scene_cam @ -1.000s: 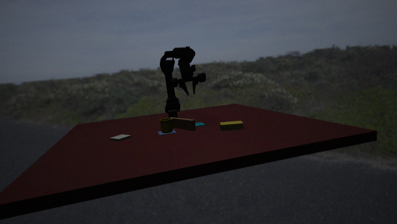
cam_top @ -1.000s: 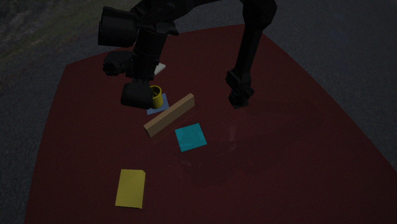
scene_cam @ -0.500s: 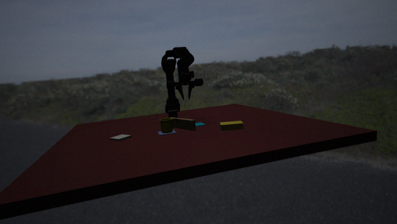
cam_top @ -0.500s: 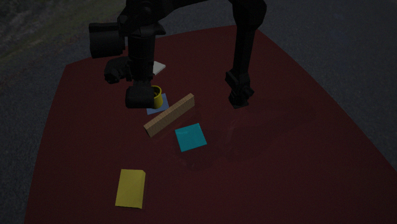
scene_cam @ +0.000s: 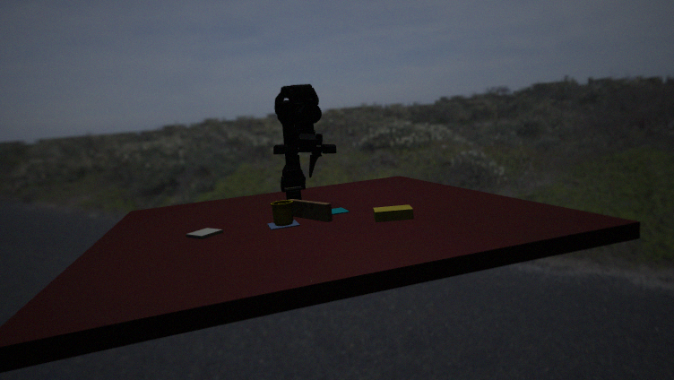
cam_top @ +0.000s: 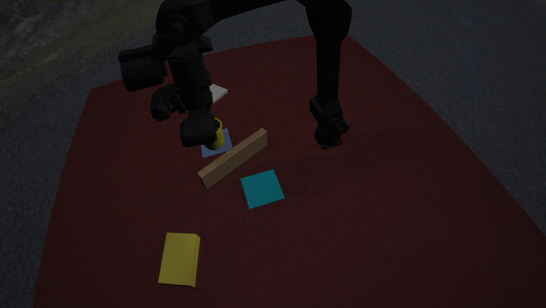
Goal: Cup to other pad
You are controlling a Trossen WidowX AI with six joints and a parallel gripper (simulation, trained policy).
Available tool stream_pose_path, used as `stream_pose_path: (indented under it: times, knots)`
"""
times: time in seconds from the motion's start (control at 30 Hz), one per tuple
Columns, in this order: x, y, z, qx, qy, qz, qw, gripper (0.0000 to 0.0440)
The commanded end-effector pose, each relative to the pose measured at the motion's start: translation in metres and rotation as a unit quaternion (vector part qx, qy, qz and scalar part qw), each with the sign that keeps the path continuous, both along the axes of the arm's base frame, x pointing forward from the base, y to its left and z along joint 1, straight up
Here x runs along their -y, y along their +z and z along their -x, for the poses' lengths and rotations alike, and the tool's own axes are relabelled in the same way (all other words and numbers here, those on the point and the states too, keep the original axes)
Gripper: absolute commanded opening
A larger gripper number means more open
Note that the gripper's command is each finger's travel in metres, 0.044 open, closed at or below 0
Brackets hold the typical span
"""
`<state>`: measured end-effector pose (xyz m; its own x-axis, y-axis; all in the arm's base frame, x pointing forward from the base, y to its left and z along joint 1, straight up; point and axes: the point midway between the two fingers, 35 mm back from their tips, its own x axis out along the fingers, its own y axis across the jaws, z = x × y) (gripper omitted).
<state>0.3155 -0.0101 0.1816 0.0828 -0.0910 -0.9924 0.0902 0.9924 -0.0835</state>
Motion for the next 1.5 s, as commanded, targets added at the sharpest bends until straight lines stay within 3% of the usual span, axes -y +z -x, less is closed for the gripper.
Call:
stream_pose_path:
  times: [0.0,0.77,1.23,1.47]
  knots:
    - [0.007,-0.005,0.001,-0.018,0.004,0.004,1.0,0.0129]
    - [0.047,-0.067,0.008,-0.089,0.029,0.009,0.996,0.0161]
    - [0.054,-0.115,0.014,-0.119,0.089,-0.007,0.989,0.0169]
    - [0.056,-0.121,0.018,-0.129,0.135,-0.009,0.982,0.0013]
